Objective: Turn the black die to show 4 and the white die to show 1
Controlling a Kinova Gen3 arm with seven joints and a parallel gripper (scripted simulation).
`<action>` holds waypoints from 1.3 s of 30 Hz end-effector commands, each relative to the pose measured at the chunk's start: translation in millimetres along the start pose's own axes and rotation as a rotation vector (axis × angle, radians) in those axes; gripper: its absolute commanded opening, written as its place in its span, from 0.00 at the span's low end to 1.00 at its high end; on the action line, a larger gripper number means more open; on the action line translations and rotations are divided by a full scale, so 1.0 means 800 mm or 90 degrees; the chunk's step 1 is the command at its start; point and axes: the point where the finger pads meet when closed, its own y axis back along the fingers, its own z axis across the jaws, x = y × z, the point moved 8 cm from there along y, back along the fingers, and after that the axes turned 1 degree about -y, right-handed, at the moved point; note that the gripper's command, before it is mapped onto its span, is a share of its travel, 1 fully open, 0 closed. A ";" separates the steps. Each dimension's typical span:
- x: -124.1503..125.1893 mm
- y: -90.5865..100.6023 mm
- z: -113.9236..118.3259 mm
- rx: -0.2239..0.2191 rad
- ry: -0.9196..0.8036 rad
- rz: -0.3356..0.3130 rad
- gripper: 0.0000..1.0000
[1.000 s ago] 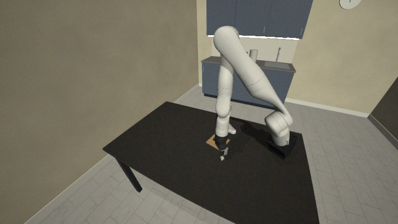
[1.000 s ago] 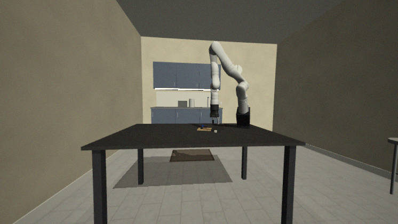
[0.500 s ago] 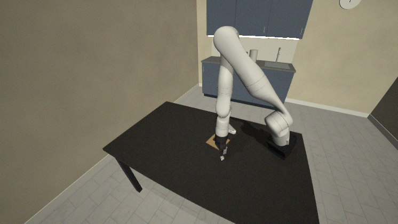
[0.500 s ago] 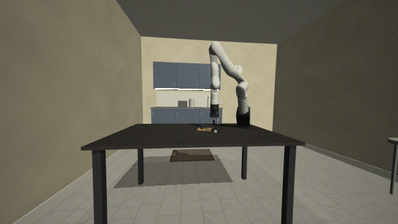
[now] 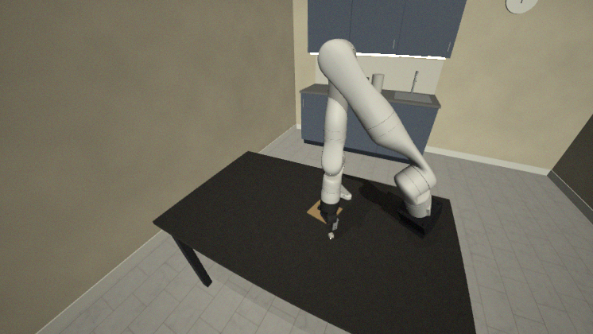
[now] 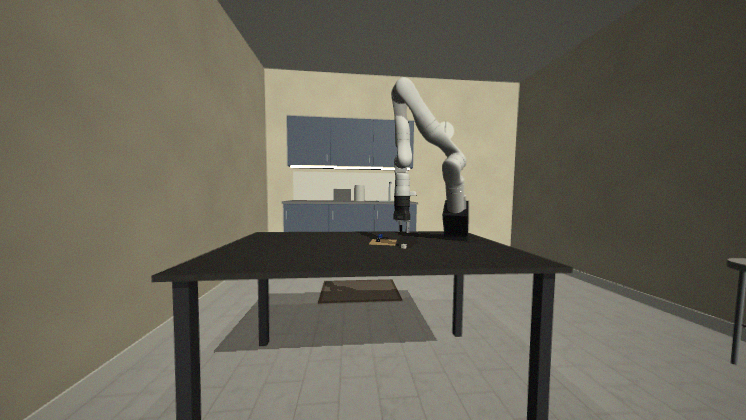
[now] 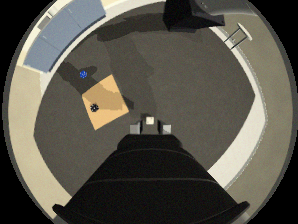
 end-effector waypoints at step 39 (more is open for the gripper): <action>0.000 -0.022 0.000 0.001 0.000 0.000 0.70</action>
